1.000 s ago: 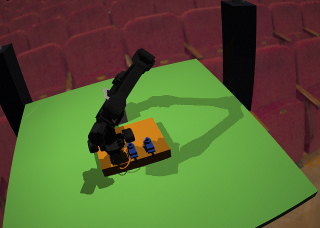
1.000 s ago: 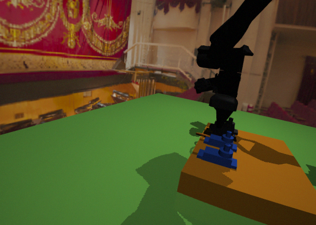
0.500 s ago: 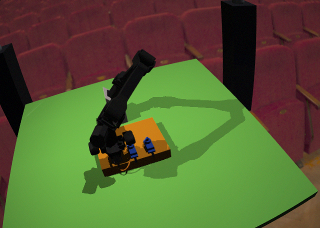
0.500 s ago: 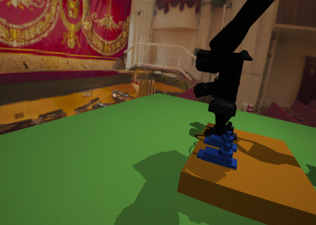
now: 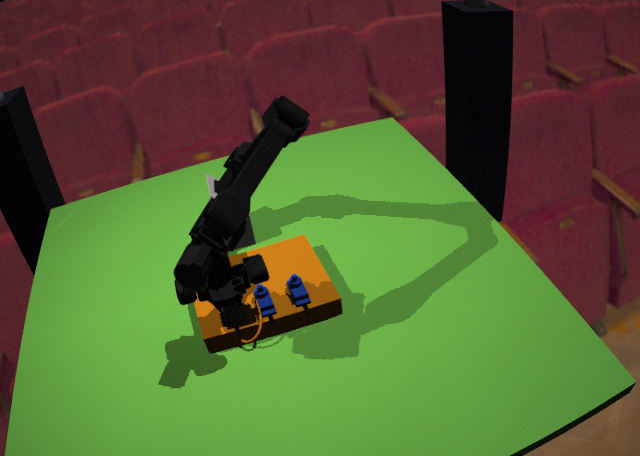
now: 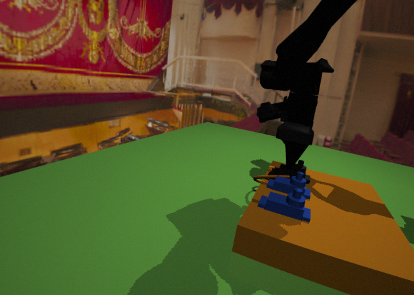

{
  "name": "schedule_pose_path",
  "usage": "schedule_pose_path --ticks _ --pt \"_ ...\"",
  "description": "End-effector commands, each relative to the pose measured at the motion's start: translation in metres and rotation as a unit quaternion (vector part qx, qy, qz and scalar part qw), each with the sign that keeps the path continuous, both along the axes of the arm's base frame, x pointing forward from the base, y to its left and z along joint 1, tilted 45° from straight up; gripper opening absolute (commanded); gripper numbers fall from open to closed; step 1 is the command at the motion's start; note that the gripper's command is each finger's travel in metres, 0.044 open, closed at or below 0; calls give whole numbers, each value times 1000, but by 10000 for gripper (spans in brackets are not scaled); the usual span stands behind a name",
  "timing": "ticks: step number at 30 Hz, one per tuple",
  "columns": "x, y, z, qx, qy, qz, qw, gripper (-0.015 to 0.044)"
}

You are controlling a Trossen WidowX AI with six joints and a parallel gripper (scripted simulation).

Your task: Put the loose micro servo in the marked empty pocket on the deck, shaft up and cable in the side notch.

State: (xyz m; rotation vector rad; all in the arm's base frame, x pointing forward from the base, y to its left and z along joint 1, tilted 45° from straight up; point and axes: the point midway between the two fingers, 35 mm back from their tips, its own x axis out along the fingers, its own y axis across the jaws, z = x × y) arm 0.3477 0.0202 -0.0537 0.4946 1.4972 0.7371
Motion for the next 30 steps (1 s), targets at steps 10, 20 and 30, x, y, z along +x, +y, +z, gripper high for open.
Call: schedule_pose_path --ticks 10,20,30 --pt "-32 -41 25 -8 -9 -6 1000 345" --pt "-99 -75 52 -7 -4 -1 1000 440" --pt "-95 -110 88 -9 -9 -8 1000 440"
